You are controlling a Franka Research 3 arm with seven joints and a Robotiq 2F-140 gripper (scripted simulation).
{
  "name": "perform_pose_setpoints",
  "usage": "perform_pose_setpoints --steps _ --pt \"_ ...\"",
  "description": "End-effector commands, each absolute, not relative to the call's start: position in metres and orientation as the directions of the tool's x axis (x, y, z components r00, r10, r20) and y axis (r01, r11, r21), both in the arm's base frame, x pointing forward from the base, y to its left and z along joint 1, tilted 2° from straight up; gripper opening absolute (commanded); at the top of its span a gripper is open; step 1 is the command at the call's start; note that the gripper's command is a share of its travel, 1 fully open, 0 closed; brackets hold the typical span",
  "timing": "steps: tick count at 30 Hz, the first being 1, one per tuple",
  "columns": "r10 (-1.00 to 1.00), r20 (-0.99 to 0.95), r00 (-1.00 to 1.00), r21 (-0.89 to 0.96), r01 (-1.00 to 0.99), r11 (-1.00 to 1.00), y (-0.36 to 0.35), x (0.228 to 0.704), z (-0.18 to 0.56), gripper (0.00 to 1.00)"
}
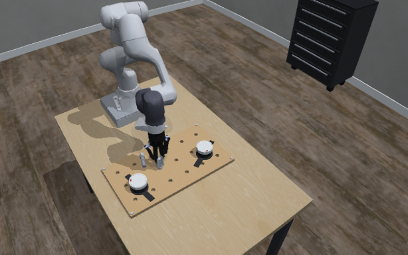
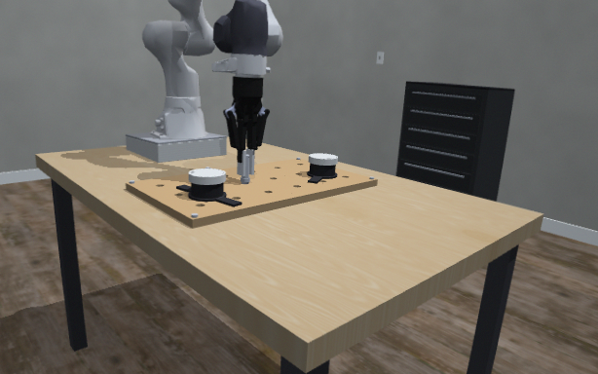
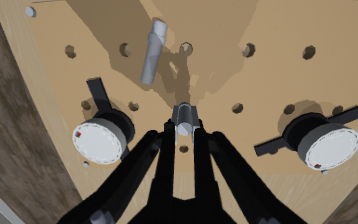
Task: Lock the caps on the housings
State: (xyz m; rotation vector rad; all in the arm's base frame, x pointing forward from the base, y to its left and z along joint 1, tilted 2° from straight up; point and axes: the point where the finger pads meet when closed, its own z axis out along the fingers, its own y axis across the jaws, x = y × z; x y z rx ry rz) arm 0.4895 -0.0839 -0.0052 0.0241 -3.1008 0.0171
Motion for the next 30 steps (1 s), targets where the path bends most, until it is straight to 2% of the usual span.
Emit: perform_pose_setpoints --steps 1,30 --pt "-0.016 0.036 -0.999 -0.009 -0.016 1.000 -0.0842 0.4912 -0.0054 0.10" --pt "-0.016 0.036 -0.999 -0.009 -0.016 1.000 -0.0842 0.4910 -0.0093 0.10"
